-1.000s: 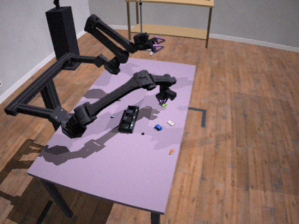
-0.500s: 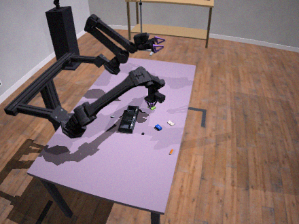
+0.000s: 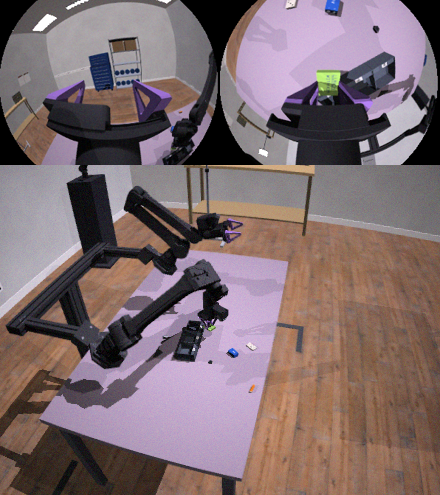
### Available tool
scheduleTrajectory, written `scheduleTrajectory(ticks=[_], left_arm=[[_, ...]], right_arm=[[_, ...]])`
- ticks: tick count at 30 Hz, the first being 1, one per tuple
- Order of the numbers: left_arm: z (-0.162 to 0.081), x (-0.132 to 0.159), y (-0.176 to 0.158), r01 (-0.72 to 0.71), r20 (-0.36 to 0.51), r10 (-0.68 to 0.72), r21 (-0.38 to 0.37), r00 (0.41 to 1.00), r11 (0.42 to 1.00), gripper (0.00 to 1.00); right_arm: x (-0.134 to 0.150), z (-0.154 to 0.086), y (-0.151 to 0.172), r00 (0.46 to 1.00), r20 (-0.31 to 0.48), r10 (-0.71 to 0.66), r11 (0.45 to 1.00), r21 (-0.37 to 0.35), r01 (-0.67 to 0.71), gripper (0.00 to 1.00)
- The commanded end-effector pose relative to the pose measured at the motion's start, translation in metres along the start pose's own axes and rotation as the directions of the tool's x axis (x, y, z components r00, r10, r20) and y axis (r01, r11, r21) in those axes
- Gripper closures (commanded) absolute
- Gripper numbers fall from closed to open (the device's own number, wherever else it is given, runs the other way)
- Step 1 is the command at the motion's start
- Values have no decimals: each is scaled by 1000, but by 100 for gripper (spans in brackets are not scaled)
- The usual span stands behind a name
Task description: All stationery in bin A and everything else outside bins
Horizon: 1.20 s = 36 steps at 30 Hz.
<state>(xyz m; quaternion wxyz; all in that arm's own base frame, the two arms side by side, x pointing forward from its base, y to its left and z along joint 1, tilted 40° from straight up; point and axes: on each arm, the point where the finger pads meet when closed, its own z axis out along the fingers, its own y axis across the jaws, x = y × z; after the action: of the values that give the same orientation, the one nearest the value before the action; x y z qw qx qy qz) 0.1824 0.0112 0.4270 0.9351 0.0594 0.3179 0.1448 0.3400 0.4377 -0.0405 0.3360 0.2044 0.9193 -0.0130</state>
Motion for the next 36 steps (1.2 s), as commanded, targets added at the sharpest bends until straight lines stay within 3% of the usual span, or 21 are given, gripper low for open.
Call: scheduleTrajectory(ticks=[1,3,7,10,17,19,21,30,36], left_arm=[[3,-10,4,-7,33,7,-9,999,1000,0],[3,-10,4,-7,33,7,-9,999,1000,0],[3,-10,4,-7,33,7,-9,999,1000,0],[3,-10,4,-7,33,7,-9,999,1000,0],[3,-10,4,-7,33,7,-9,999,1000,0],[3,-10,4,-7,33,7,-9,999,1000,0],[3,-10,4,-7,33,7,-9,999,1000,0],[3,-10,4,-7,33,7,-9,999,1000,0],[3,-10,4,-7,33,7,-9,999,1000,0]], right_arm=[[7,-25,8,1000,3,25,997,-67,-25,66],[9,-24,2,1000,3,25,997,-67,-25,66],[20,-23,-20,981,14,-194,979,-64,195,66],[27,-21,-36,959,15,-281,958,-45,282,66],[45,-19,-75,878,17,-479,877,-22,480,66],[45,-19,-75,878,17,-479,877,-22,480,66],[50,-18,-86,832,29,-555,830,-48,555,66],[29,-11,-69,851,36,-524,849,-52,526,66],[41,-7,-88,832,24,-554,831,-36,555,66]])
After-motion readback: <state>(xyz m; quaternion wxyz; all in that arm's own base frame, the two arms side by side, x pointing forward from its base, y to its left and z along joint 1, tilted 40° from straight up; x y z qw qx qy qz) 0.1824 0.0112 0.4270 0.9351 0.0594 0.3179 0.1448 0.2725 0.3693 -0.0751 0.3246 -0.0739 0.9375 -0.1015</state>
